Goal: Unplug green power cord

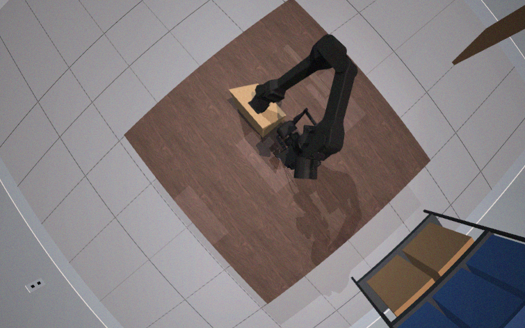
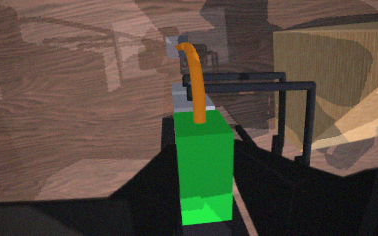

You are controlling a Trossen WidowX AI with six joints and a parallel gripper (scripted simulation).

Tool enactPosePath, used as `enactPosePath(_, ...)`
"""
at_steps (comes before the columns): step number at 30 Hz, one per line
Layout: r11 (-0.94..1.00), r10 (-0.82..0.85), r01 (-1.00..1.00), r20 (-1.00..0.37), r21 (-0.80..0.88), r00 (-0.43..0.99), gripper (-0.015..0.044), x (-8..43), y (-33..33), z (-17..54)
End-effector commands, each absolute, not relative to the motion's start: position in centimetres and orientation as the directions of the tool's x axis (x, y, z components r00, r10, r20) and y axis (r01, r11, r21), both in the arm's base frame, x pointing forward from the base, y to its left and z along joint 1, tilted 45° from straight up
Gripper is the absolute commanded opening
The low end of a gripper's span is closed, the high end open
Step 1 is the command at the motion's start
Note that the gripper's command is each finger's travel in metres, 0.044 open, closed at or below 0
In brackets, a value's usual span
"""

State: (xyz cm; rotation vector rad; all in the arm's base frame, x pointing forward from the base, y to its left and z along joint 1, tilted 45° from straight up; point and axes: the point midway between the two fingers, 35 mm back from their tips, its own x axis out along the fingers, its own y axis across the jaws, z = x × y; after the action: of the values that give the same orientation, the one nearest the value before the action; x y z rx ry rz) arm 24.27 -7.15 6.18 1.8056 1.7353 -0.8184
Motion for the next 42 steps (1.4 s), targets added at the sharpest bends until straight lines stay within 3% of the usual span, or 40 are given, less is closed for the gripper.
enactPosePath(1, -0.060, 0.695, 0.997, -0.719, -0.049, 0.007, 0.0002, 24.3, -7.2, 6.2)
enactPosePath(40, -0.066, 0.692, 0.997, -0.721, -0.049, 0.010, 0.0000, 23.9, -11.9, 2.6)
enactPosePath(42, -0.067, 0.693, 0.997, -0.721, -0.049, 0.011, 0.0053, 23.9, -11.3, 2.8)
